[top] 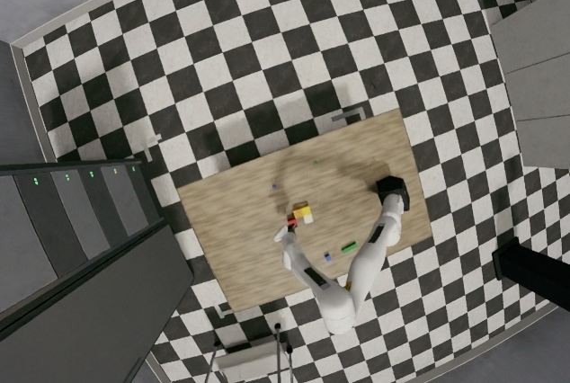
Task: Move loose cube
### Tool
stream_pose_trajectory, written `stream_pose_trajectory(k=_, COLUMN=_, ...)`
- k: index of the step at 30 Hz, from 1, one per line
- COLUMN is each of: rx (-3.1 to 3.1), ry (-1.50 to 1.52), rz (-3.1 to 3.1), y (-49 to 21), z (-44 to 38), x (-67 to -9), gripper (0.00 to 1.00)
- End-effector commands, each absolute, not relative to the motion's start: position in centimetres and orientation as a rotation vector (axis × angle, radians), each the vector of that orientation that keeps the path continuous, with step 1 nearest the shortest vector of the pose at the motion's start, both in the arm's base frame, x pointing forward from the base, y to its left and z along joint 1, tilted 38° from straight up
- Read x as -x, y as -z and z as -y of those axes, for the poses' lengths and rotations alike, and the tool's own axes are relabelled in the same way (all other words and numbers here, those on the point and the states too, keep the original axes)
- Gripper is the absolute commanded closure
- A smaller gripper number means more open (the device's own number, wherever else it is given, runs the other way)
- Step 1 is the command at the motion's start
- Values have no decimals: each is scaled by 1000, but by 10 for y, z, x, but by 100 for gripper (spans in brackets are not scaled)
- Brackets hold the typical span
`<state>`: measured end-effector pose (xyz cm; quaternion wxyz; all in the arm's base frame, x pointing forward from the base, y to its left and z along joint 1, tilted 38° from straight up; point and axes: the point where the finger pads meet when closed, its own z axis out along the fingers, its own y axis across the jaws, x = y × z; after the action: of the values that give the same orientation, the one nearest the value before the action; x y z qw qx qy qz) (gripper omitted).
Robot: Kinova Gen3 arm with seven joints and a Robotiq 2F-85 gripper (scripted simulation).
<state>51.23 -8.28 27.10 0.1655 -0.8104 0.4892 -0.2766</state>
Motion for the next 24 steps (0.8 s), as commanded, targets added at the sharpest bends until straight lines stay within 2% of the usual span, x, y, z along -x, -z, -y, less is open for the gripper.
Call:
stream_pose_trajectory(k=1, rx=2229, ry=763, rz=-1521, y=-274, z=76, x=-516, gripper=90)
stream_pose_trajectory(k=24, rx=1785, ry=627, rz=-1902, y=-283, z=75, x=-523, gripper=90)
